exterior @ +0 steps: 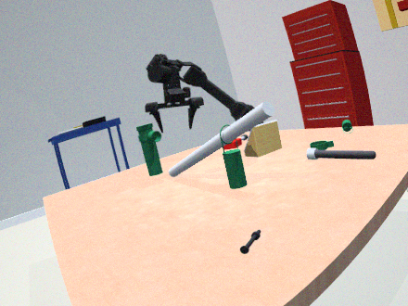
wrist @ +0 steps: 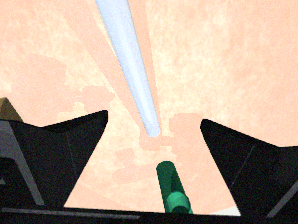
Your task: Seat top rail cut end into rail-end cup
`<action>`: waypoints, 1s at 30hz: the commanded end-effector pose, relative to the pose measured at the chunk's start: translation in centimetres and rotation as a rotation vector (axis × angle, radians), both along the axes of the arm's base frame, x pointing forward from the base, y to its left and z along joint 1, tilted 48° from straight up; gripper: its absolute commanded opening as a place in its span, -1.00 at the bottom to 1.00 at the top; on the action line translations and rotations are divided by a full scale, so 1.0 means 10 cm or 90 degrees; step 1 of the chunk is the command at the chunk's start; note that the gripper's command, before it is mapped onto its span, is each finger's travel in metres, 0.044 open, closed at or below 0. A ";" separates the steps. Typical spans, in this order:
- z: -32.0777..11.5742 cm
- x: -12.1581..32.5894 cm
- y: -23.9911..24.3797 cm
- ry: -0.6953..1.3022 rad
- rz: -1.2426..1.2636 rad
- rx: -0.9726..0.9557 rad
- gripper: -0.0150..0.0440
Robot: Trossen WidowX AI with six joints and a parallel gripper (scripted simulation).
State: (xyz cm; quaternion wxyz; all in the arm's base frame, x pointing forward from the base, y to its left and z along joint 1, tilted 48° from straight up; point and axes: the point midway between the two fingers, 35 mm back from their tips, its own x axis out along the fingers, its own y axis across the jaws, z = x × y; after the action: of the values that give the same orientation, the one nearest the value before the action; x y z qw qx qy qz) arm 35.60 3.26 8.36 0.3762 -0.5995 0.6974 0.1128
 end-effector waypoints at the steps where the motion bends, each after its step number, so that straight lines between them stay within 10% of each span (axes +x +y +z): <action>1: -0.18 0.00 -0.15 0.221 0.102 0.032 1.00; 30: -0.51 -0.05 -0.51 0.220 0.102 0.030 1.00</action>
State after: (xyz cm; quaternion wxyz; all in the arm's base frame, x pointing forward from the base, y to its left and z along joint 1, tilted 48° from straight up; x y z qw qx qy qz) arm 35.20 -1.43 3.61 0.2571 -0.6145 0.6991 0.2600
